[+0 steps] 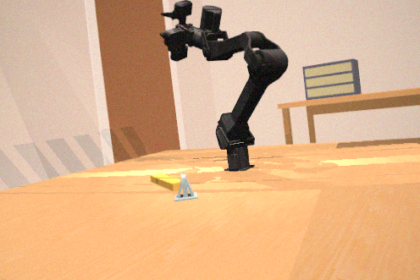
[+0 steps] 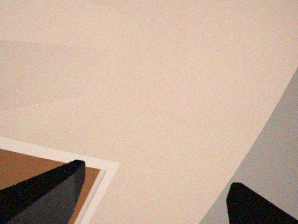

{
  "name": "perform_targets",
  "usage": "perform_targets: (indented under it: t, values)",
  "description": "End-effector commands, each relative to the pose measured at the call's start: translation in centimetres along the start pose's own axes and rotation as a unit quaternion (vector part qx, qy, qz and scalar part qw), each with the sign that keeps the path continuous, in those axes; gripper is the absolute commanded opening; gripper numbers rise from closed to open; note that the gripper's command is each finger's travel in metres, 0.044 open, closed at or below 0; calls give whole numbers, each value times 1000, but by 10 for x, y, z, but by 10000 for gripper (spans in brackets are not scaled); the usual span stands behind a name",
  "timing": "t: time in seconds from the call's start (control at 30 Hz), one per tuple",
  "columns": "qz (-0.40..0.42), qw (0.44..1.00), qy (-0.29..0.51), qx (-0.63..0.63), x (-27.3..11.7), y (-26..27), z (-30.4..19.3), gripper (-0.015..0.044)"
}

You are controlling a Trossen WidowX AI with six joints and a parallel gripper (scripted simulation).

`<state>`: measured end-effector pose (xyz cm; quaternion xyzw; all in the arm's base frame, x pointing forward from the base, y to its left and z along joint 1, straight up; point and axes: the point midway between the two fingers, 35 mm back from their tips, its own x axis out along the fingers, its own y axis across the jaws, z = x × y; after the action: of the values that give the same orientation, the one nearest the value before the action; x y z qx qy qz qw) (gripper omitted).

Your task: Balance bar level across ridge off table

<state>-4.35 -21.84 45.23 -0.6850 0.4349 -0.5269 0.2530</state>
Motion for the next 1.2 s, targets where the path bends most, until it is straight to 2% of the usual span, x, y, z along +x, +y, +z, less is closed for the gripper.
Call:
perform_targets:
  t: [0.0,0.6,1.17]
  values:
    - [30,999,-14,33,9,16,7,315]
    - [173,968,-102,151,28,82,71,315]
    - [318,904,-204,201,14,129,153,315]
